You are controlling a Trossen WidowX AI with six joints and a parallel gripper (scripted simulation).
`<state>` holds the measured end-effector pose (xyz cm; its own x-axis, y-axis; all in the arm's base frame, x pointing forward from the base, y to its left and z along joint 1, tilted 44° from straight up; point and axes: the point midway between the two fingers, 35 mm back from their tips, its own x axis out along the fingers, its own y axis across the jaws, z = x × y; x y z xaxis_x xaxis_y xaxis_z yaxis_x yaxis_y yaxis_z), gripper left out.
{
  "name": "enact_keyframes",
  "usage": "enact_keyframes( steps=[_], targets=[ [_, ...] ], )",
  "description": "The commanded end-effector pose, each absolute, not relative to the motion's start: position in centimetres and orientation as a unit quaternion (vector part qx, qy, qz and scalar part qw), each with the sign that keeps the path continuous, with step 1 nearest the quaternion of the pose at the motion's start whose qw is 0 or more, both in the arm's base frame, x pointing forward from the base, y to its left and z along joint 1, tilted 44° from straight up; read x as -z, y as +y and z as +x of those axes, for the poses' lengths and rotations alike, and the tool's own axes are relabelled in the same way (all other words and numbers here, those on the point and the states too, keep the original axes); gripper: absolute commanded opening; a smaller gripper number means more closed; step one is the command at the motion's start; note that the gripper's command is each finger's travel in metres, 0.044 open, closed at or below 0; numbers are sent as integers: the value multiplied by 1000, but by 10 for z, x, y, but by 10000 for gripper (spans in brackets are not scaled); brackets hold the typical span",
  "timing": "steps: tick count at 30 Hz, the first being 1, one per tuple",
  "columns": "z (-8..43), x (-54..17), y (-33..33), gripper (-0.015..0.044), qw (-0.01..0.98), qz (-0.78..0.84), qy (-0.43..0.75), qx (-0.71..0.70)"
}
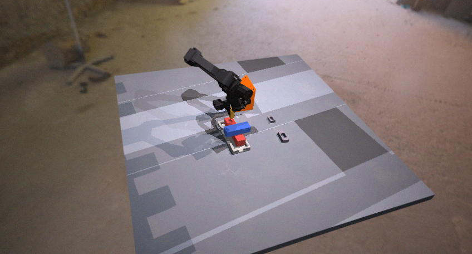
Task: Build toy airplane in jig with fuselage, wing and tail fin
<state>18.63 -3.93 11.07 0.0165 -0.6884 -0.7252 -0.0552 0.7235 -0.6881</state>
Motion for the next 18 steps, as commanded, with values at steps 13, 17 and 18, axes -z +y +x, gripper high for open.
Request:
enact_keyframes(
  steps=[13,17,18],
  targets=[
    [184,-92,-58,67,652,-285,659,243],
    [184,-91,-60,67,652,-285,659,244],
    [184,-91,-60,67,652,-285,659,244]
  ],
)
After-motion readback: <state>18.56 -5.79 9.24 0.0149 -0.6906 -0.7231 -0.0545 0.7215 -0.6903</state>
